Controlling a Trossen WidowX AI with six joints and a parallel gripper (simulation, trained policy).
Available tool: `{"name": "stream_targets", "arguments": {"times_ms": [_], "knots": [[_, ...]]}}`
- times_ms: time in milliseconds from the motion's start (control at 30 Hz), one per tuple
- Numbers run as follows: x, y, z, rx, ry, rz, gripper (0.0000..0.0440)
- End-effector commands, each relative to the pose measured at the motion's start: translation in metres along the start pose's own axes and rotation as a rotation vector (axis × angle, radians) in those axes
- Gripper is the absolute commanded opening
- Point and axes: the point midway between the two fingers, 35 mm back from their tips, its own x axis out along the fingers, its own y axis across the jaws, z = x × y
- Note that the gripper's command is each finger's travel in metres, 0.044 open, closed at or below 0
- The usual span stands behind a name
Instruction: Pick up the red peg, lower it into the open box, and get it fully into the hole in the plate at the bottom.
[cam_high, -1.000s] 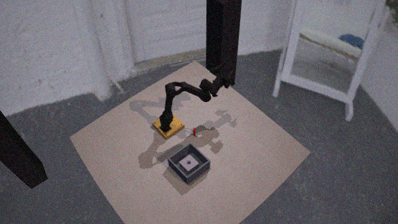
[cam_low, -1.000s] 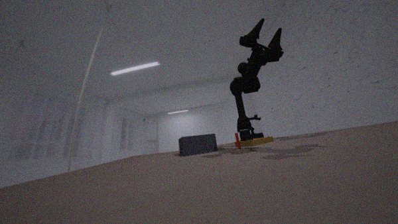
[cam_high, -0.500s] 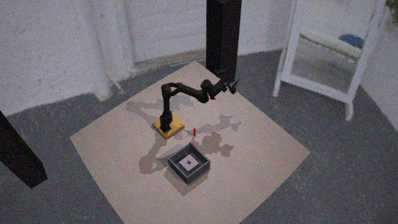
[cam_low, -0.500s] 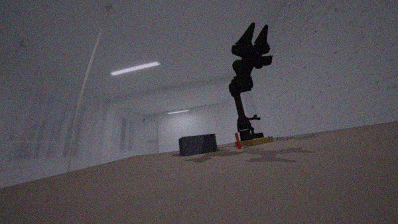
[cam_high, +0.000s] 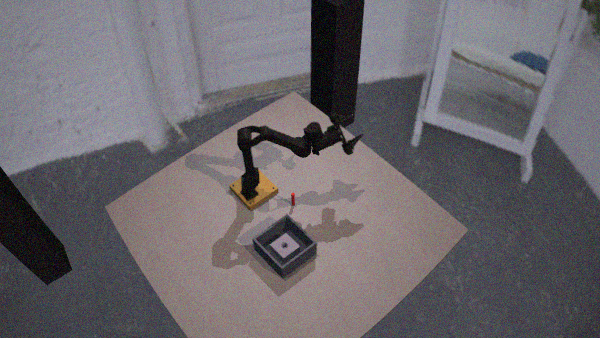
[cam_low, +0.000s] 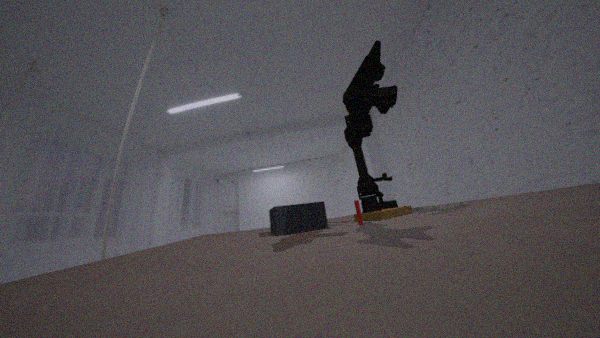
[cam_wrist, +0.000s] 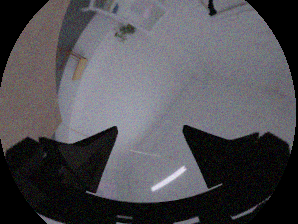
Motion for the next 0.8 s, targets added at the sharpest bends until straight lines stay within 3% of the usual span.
{"name": "stream_targets", "arguments": {"times_ms": [0,767], "knots": [[-0.007,0.012,-0.007,0.119,0.015,0.075,0.044],[-0.06,0.082,-0.031,0.781,0.218,0.47,0.044]]}}
